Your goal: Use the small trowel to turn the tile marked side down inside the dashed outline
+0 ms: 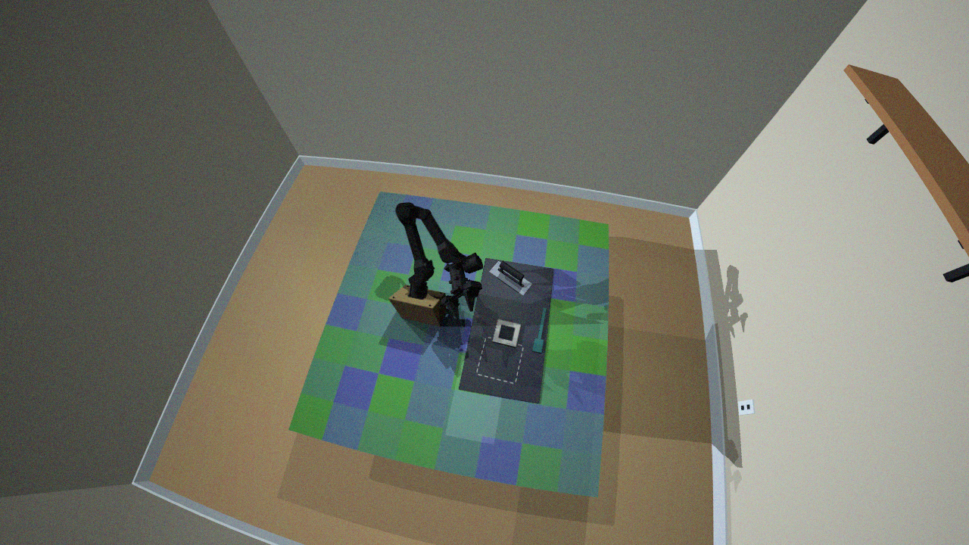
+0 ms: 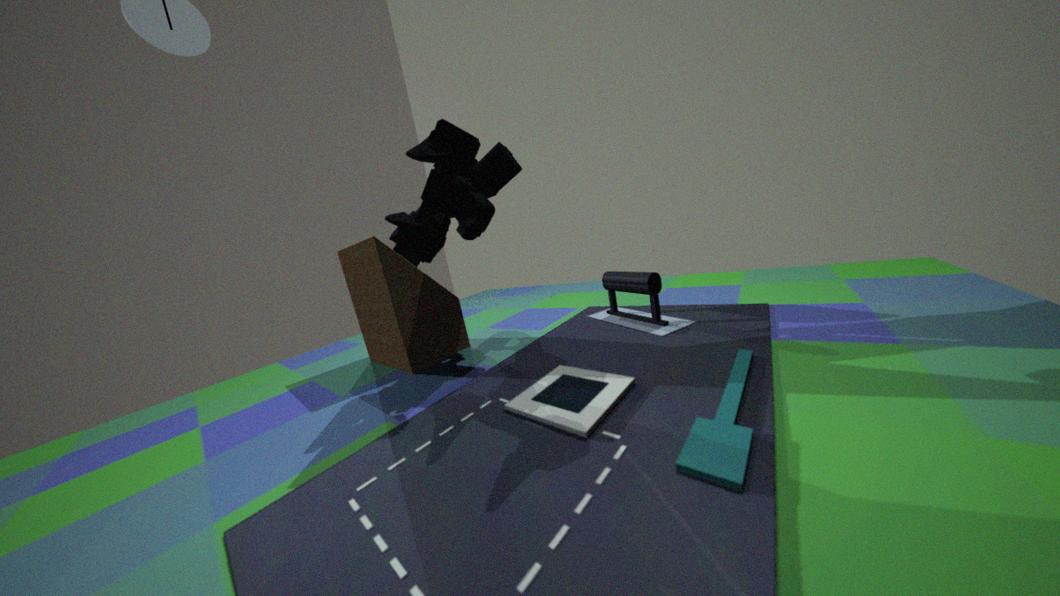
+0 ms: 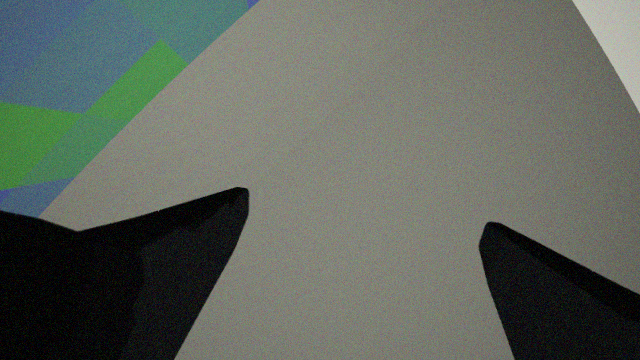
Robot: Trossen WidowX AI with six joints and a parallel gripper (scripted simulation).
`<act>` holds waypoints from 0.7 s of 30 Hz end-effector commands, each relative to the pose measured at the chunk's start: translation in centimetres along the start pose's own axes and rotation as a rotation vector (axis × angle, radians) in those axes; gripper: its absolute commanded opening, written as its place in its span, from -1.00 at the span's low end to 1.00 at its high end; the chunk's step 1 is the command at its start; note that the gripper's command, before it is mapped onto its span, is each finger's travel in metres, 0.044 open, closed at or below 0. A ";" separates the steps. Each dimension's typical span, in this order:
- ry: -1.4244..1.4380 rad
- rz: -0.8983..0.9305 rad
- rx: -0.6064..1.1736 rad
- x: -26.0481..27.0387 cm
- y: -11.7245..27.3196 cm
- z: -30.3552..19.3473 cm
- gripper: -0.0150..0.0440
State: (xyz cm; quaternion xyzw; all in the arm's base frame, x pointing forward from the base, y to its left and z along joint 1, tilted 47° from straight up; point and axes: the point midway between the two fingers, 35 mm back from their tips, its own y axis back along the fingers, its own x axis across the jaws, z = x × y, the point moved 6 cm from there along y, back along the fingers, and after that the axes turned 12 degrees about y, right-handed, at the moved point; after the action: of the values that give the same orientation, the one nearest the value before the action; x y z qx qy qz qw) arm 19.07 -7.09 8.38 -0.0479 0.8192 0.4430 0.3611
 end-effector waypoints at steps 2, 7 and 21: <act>0.000 0.000 0.000 0.0 0.0 0.0 0.69; 0.000 0.000 0.000 0.0 0.0 0.0 0.24; 0.000 0.000 0.000 0.0 0.0 0.0 -0.15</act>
State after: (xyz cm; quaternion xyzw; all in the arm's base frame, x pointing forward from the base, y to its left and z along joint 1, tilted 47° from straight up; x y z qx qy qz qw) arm 19.07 -7.09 8.38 -0.0479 0.8192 0.4430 0.3610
